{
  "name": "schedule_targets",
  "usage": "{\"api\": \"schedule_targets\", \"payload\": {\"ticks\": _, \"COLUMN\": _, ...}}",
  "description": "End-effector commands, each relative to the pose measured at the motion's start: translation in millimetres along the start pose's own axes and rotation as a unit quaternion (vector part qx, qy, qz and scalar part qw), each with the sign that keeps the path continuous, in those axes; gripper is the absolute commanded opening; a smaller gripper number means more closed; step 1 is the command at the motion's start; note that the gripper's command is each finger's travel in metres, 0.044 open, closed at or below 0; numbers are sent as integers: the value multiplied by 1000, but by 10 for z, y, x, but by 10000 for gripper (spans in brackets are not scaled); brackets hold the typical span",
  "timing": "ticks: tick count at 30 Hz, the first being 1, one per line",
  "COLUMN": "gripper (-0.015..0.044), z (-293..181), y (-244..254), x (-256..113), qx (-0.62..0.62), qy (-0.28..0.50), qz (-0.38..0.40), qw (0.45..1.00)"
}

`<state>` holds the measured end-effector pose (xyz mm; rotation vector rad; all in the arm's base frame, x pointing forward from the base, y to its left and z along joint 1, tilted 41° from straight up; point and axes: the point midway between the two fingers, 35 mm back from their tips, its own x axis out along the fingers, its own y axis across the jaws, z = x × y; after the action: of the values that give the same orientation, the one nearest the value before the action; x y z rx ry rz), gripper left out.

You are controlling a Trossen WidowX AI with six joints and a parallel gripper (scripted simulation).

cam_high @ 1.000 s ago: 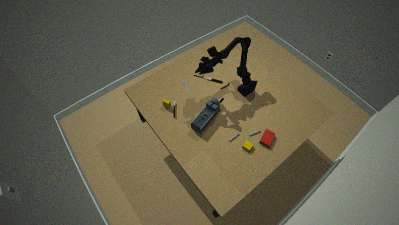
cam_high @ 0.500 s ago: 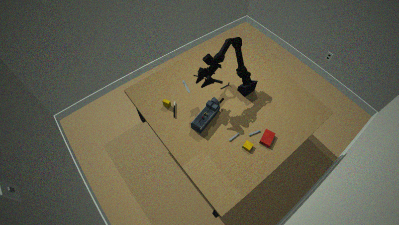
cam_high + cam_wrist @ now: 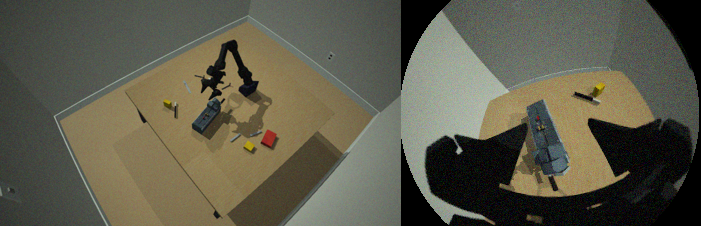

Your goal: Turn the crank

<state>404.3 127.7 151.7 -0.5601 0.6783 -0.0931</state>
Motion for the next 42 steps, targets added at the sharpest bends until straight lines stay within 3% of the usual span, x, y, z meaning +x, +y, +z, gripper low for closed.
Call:
{"api": "schedule_targets", "payload": {"ticks": 1, "gripper": 440, "z": -75, "y": 292, "x": 86, "qx": -64, "qy": 32, "qz": -19, "qw": 997}}
{"api": "schedule_targets", "payload": {"ticks": 7, "gripper": 440, "z": -130, "y": 555, "x": 122, "qx": -125, "qy": 52, "qz": -39, "qw": 990}}
{"api": "schedule_targets", "payload": {"ticks": 18, "gripper": 440, "z": -575, "y": 457, "x": 561, "qx": -125, "qy": 52, "qz": -40, "qw": 990}}
{"api": "schedule_targets", "payload": {"ticks": 42, "gripper": 440, "z": -505, "y": 474, "x": 504, "qx": -124, "qy": 52, "qz": -40, "qw": 990}}
